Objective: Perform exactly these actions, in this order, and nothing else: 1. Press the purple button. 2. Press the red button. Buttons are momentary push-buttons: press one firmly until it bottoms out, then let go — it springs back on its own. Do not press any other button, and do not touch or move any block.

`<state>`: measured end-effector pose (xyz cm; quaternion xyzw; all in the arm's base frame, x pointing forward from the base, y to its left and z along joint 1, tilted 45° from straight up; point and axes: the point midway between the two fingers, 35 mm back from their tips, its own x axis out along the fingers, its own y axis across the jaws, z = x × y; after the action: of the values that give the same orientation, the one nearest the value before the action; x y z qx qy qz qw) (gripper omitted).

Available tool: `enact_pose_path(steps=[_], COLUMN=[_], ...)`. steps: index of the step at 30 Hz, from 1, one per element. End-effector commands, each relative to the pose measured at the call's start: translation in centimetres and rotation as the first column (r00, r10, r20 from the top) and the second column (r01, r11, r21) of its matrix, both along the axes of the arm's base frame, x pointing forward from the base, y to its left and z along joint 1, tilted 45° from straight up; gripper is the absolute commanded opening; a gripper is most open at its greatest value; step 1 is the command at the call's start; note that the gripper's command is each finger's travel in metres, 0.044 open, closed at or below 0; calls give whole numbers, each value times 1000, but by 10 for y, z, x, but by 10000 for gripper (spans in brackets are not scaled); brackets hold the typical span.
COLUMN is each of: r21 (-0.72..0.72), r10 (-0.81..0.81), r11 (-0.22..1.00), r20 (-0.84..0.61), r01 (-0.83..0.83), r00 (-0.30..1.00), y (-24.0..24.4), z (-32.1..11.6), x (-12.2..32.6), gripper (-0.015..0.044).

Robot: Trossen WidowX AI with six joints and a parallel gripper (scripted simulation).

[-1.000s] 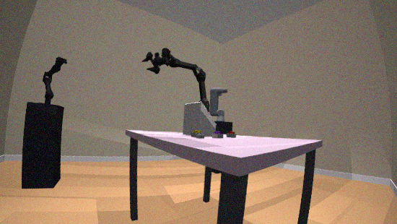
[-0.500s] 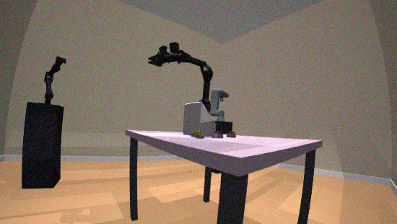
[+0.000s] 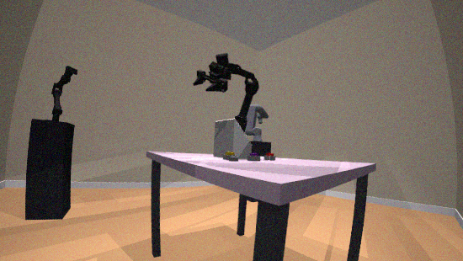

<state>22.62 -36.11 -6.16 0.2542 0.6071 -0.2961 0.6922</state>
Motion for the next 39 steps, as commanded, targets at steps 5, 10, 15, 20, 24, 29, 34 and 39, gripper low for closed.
enact_pose_path(steps=[5, 10, 15, 20, 24, 29, 34, 39], r21=[282, 415, 517, 551, 551, 551, 552, 552], r10=[384, 539, 623, 636, 636, 636, 635, 635], r11=[870, 693, 464, 349, 349, 349, 347, 347], r20=[125, 246, 387, 455, 455, 454, 456, 456], r01=[-404, -590, -719, -758, -758, -758, -758, -758], r00=[915, 806, 680, 623, 623, 623, 623, 623], y=[131, 212, 293, 329, 329, 338, 373, 373], z=[2, 12, 31, 42, 42, 32, -2, -2], x=[53, 66, 64, 58, 58, 59, 54, 54], gripper=[400, 400, 400, 400, 400, 347, 216, 85])
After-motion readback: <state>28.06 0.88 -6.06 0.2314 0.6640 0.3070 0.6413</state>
